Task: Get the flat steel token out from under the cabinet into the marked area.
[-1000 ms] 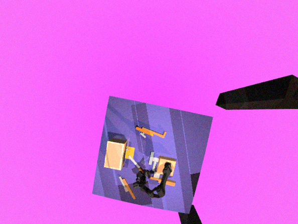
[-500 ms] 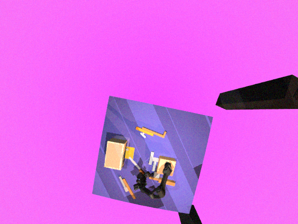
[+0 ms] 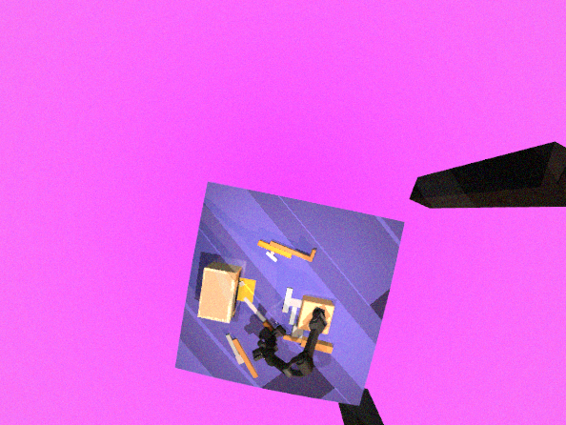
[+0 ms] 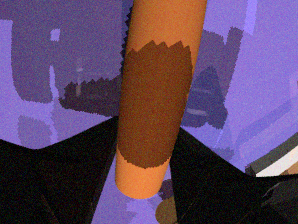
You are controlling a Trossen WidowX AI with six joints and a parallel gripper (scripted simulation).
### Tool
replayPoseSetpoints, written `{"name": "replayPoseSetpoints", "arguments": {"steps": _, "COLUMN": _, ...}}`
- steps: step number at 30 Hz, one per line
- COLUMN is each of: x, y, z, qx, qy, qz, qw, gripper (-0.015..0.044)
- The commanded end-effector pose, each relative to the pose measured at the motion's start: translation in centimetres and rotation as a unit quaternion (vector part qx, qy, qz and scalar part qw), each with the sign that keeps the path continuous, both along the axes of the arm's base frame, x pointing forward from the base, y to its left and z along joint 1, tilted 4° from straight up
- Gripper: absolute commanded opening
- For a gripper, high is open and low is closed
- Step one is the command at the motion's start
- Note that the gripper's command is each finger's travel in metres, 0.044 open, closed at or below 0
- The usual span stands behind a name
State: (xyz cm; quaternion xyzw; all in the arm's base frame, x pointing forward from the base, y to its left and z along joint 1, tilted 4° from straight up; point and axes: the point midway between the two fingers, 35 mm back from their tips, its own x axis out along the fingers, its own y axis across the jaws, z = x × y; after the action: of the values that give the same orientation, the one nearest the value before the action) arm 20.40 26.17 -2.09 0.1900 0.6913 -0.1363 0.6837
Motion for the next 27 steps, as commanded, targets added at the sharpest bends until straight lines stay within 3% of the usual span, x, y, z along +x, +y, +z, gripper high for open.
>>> {"name": "replayPoseSetpoints", "arguments": {"steps": 1, "x": 0.7, "y": 0.0, "z": 0.2, "qx": 0.003, "qy": -0.003, "qz": 0.0, "qw": 1.0, "gripper": 0.0}}
{"name": "replayPoseSetpoints", "arguments": {"steps": 20, "x": 2.7, "y": -1.1, "z": 0.1, "qx": 0.002, "qy": -0.003, "qz": 0.0, "qw": 1.0, "gripper": 0.0}}
{"name": "replayPoseSetpoints", "arguments": {"steps": 27, "x": 2.4, "y": -1.2, "z": -0.1, "qx": 0.0, "qy": -0.001, "qz": -0.001, "qw": 1.0, "gripper": 0.0184}}
